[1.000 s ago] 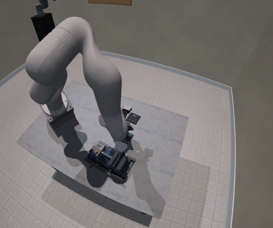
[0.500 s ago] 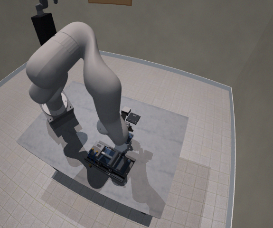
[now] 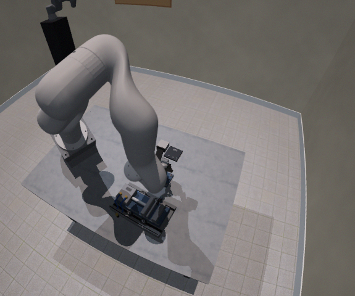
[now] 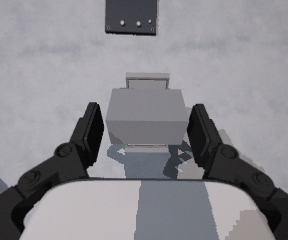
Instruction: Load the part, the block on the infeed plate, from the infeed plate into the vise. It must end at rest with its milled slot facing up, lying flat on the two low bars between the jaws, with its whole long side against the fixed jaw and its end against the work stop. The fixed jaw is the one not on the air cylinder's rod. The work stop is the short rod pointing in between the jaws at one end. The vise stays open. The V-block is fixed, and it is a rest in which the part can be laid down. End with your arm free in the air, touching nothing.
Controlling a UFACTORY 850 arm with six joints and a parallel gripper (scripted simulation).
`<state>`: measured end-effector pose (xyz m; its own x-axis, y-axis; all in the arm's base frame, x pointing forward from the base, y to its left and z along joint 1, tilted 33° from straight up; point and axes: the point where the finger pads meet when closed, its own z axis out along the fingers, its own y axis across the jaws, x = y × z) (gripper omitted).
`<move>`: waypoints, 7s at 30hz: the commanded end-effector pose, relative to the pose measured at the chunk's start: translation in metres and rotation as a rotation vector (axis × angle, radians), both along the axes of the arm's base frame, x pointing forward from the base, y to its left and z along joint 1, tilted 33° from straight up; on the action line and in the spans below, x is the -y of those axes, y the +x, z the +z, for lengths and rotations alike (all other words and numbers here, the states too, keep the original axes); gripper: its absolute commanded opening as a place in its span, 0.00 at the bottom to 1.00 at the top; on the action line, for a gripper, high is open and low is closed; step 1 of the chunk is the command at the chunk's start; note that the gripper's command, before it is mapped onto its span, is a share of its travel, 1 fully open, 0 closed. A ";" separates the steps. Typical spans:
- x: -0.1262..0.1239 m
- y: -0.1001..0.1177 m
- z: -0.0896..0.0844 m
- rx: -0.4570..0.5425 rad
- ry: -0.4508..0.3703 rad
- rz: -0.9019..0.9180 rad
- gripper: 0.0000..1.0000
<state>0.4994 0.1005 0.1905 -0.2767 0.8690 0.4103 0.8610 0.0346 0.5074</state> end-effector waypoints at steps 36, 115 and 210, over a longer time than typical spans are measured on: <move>0.000 0.001 0.000 -0.002 0.044 0.027 0.89; -0.002 -0.005 0.008 -0.002 0.044 0.027 0.00; -0.007 -0.016 0.025 0.002 -0.028 -0.016 0.00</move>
